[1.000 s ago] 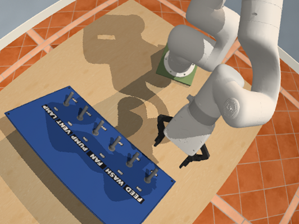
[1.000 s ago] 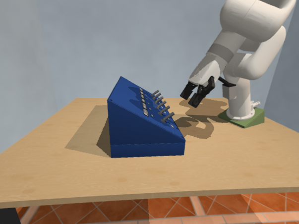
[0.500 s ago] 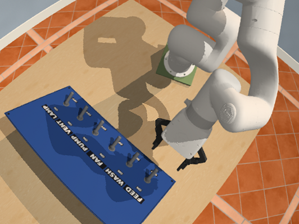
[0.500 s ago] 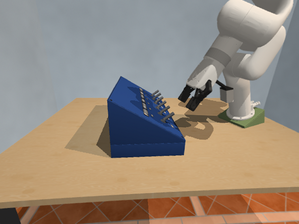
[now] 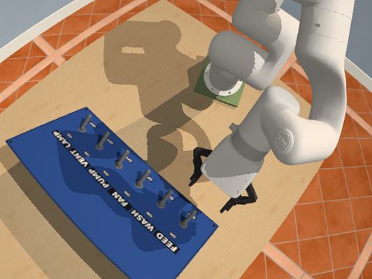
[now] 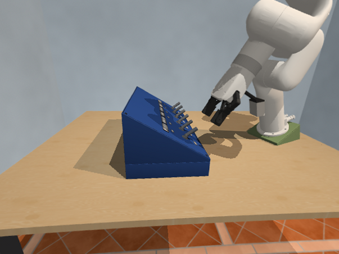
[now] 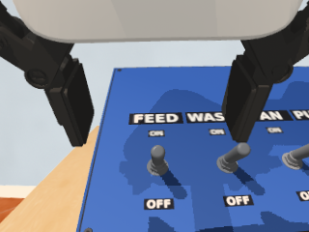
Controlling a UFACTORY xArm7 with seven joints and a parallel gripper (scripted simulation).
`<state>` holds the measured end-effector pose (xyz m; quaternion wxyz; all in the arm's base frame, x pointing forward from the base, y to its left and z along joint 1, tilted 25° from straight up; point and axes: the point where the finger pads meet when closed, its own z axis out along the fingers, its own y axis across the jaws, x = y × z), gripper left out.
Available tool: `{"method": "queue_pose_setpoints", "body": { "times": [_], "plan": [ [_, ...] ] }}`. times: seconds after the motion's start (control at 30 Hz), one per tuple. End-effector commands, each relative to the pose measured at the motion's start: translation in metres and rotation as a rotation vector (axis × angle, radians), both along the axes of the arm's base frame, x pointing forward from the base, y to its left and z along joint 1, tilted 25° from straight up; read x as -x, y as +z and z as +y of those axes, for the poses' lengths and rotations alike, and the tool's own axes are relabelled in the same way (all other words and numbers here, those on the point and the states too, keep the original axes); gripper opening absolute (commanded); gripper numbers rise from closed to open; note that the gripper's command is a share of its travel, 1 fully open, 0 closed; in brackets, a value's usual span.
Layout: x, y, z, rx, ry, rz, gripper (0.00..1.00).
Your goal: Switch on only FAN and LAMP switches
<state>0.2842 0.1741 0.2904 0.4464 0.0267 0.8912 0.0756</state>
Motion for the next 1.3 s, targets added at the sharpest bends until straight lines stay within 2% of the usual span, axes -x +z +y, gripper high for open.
{"method": "queue_pose_setpoints", "body": {
  "times": [0.0,0.97,1.27],
  "plan": [
    [0.0,0.001,0.0,-0.001,0.001,-0.002,1.0],
    [0.0,0.0,-0.004,-0.001,0.001,-0.002,1.0],
    [-0.001,-0.004,-0.029,-0.001,0.001,-0.002,1.0]
  ]
}}
